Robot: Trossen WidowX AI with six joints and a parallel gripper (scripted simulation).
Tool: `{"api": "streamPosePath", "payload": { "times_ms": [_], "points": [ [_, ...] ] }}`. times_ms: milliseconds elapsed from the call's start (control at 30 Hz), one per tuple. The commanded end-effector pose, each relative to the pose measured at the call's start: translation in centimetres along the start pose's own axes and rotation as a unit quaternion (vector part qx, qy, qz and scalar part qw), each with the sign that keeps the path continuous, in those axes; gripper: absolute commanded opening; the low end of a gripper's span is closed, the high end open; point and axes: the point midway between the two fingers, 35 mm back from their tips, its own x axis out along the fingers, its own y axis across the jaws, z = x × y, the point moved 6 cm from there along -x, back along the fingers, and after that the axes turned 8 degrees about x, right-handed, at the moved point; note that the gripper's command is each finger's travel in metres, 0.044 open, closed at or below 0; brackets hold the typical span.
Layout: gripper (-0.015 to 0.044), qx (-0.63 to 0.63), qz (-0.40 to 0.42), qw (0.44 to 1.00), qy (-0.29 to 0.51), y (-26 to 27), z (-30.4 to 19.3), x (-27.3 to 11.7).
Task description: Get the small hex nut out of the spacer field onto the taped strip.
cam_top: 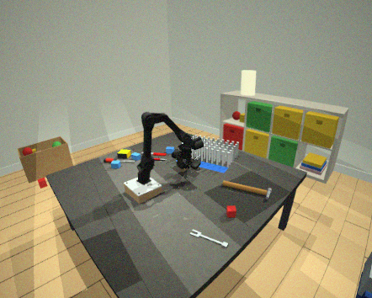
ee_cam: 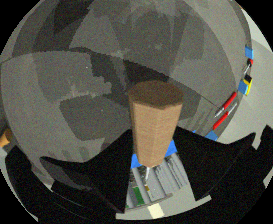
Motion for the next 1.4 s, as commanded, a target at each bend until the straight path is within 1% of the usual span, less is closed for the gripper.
{"api": "streamPosePath", "payload": {
  "times_ms": [0,1367],
  "points": [
    [0.0000,0.000,0.002,1.000,0.004,0.0,-0.6,0.0],
    [0.0000,-0.001,0.002,1.000,0.006,-0.4,-3.5,0.9]
  ]
}}
